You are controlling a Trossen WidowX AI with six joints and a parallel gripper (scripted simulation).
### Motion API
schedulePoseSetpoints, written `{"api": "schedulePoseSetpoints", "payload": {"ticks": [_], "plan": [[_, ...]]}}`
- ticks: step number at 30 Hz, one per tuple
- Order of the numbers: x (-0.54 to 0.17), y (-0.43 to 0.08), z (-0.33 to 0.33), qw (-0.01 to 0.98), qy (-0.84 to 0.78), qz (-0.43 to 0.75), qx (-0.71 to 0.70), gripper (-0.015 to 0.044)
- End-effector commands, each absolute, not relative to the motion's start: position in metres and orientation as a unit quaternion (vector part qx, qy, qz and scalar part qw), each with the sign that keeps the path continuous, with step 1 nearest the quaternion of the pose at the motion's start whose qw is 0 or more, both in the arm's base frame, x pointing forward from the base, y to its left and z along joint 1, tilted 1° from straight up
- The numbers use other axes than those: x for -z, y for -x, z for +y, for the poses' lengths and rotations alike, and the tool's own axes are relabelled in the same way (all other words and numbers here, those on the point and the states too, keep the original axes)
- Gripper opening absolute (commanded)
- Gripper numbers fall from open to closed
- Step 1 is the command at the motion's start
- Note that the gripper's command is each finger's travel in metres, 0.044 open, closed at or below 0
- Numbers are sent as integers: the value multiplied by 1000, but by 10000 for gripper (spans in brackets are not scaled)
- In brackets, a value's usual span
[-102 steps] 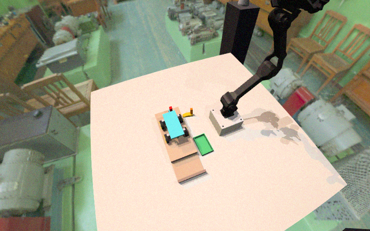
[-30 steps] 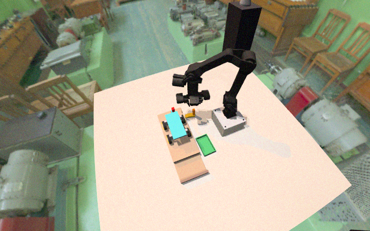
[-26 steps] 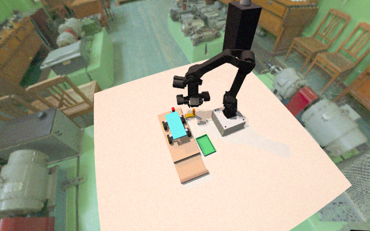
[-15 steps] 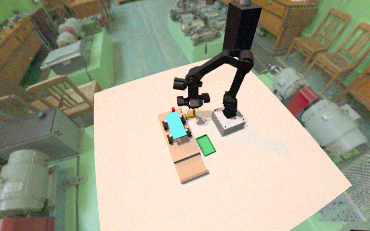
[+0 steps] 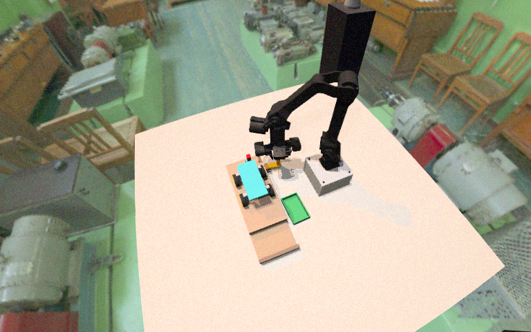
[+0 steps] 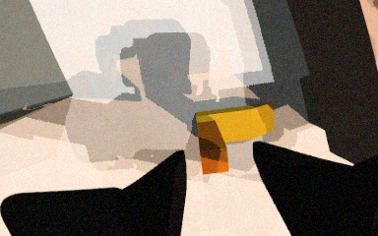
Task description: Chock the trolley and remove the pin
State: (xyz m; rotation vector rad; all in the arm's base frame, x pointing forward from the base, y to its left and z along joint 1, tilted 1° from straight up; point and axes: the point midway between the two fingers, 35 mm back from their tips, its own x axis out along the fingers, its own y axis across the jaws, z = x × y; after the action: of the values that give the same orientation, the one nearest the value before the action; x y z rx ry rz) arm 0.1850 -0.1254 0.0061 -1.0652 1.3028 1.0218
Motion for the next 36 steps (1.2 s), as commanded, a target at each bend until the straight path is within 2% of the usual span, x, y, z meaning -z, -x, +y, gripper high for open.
{"api": "schedulePoseSetpoints", "payload": {"ticks": [1, 30, 34, 36], "plan": [[0, -182, -125, 549, 449, 553, -436, 190], [25, -182, -125, 549, 449, 553, -436, 190], [23, -184, -125, 553, 450, 552, -433, 85], [23, -184, -125, 553, 450, 552, -433, 72]]}}
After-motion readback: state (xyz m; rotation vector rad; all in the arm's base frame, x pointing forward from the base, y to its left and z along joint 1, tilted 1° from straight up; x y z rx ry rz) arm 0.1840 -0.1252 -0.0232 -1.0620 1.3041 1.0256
